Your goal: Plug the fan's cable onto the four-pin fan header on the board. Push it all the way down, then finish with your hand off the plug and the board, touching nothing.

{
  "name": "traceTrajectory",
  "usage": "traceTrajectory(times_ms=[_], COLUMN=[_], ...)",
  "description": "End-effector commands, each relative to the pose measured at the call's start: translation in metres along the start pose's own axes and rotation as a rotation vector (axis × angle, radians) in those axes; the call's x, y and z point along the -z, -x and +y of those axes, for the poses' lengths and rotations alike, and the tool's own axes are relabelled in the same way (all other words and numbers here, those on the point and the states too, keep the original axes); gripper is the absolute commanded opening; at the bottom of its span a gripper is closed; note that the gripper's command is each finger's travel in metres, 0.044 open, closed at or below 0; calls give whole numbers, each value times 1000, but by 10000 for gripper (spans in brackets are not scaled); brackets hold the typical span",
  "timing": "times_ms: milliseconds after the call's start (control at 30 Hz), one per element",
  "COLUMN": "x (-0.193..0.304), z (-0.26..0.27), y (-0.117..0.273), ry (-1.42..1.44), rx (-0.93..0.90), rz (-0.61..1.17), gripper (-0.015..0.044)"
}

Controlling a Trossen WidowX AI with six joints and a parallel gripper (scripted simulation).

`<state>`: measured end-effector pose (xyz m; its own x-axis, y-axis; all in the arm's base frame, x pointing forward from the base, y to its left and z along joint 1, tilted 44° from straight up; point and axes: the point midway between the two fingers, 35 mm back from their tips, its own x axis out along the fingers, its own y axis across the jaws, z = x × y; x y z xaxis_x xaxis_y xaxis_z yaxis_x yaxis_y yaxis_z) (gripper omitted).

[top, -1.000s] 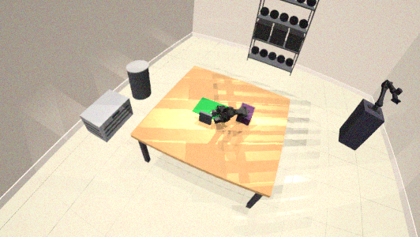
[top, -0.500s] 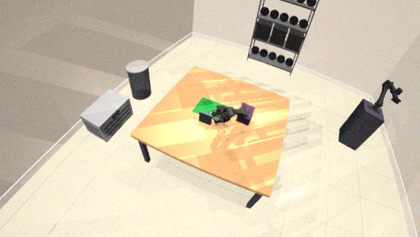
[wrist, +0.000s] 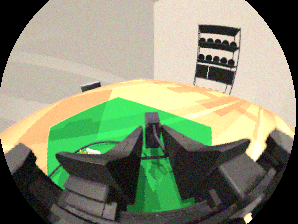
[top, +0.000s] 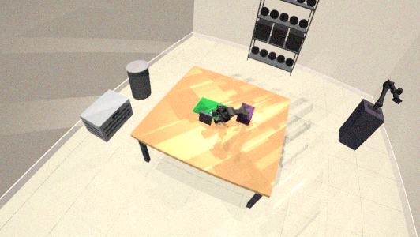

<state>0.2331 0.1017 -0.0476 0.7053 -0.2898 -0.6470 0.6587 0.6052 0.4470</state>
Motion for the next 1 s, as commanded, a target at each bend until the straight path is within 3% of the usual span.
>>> traceTrajectory(times_ms=[0,967], x=[0,-2], z=[0,3], y=[0,14], ry=[0,-1], rx=[0,4], rz=[0,5], gripper=[140,140])
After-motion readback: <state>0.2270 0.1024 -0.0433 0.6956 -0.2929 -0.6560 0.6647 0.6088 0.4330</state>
